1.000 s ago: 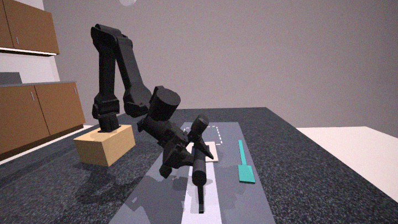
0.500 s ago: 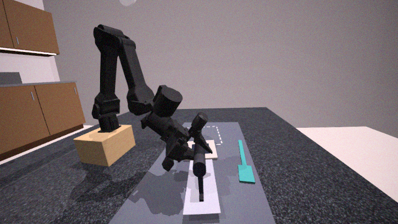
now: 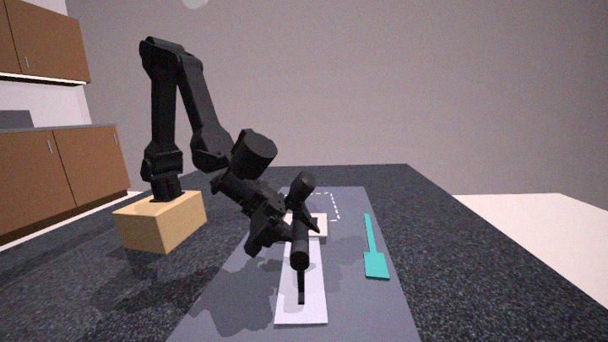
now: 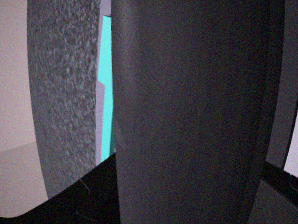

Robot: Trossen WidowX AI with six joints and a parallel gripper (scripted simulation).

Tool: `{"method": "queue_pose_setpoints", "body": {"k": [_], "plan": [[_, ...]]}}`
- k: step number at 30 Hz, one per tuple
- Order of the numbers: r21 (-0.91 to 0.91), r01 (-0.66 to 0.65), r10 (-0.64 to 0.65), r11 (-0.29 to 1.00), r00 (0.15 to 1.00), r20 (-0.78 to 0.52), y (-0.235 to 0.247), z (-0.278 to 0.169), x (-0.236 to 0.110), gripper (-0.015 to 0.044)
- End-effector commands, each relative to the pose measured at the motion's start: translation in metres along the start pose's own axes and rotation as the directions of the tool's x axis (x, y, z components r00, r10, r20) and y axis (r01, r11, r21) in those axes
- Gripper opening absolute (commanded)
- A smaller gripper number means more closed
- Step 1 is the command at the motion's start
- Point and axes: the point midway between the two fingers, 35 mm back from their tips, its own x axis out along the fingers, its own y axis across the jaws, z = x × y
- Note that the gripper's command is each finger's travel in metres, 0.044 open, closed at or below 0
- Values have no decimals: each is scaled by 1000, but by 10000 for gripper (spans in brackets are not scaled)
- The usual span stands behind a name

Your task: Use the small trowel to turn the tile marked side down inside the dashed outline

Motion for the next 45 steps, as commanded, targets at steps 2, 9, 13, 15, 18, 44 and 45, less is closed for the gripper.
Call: {"method": "queue_pose_setpoints", "body": {"k": [2,9,13,15,18,44,45], "plan": [[-3,-39,39,999,999,-6,21,-1,-8,0],[-2,-39,39,999,999,-6,30,-7,-16,0],[-2,-39,39,999,999,-6,34,-11,-21,0],[-2,-39,39,999,999,-6,37,-14,-23,0],[-1,-40,40,999,999,-7,40,-18,-25,0],[2,-40,40,999,999,-10,56,-63,-40,0],[2,-40,40,999,999,-10,56,-65,-40,0]]}}
